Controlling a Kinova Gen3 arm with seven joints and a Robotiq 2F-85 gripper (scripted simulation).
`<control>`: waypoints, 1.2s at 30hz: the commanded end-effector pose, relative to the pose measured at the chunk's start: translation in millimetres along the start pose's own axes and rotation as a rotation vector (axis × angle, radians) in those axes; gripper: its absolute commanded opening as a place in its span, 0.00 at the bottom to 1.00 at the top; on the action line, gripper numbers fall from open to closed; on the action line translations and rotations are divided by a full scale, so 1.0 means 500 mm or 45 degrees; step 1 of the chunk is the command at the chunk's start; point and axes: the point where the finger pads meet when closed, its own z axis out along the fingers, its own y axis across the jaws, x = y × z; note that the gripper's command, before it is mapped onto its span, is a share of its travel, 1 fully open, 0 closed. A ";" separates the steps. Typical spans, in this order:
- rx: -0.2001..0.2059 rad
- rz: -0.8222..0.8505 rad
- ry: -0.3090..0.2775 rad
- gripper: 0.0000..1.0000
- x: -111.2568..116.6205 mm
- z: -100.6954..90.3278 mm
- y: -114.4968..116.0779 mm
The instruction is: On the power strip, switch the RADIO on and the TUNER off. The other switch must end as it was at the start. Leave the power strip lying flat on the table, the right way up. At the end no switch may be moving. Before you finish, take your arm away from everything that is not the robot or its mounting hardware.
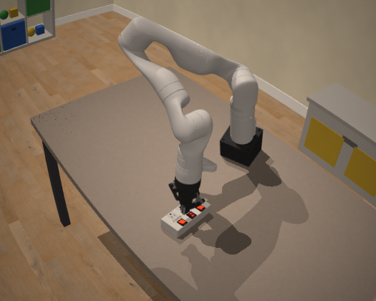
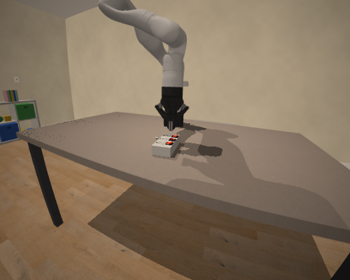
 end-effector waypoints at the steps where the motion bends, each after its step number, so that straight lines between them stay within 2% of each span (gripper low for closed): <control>1: 0.000 -0.001 -0.001 0.00 0.000 0.001 0.001; 12: 0.000 0.000 -0.001 0.00 0.000 0.013 0.001; 36: 0.000 -0.001 -0.001 0.00 0.000 0.068 0.001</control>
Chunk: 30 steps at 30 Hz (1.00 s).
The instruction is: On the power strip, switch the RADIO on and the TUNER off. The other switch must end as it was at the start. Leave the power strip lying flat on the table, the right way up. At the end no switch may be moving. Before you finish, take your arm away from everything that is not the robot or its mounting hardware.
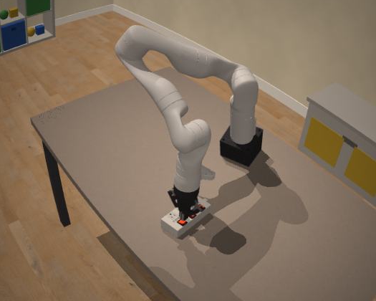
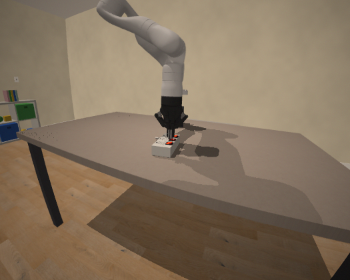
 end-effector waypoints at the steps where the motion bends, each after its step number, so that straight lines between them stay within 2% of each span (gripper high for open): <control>1: -0.004 -0.004 0.004 0.00 0.003 0.006 0.004; 30: -0.004 -0.004 0.004 0.00 0.003 0.023 0.004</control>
